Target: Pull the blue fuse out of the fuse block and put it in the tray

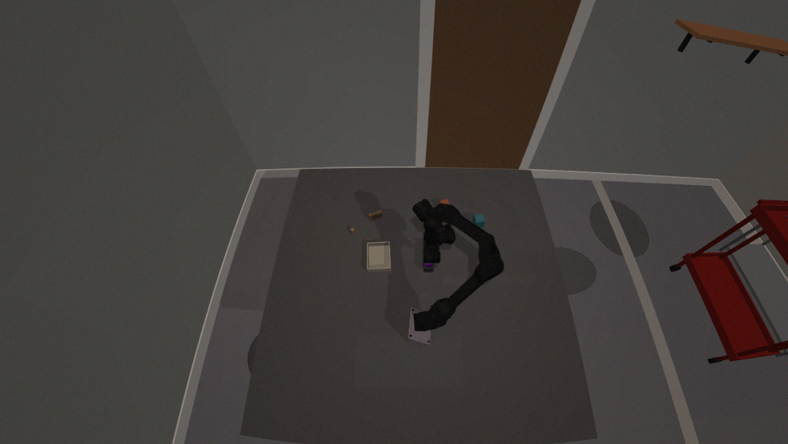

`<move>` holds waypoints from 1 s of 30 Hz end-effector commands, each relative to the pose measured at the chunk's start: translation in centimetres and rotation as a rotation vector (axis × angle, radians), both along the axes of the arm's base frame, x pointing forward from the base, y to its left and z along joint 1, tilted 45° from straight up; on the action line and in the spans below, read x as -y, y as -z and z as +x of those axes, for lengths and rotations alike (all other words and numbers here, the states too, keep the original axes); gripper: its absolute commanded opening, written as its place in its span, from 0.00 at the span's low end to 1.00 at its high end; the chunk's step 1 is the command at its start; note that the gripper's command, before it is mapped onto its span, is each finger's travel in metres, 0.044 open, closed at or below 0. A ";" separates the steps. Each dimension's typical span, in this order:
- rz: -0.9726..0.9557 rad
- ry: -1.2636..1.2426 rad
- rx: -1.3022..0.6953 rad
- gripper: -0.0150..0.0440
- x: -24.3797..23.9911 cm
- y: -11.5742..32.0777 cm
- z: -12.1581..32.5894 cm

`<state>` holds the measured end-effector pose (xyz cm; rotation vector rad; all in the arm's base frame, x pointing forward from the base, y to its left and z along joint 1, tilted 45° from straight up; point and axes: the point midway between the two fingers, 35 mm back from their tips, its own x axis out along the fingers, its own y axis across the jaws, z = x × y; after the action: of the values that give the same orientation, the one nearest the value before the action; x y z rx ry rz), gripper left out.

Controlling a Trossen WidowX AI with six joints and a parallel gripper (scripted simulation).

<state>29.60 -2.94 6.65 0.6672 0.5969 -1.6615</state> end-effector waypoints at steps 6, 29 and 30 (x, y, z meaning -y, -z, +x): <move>0.010 0.001 0.007 0.25 -2.0 1.2 1.2; 0.022 -0.001 0.010 0.25 -11.5 10.0 3.6; 0.022 0.000 0.010 0.25 -11.9 10.4 3.5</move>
<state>33.14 7.64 -2.50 0.6875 0.6082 -1.6513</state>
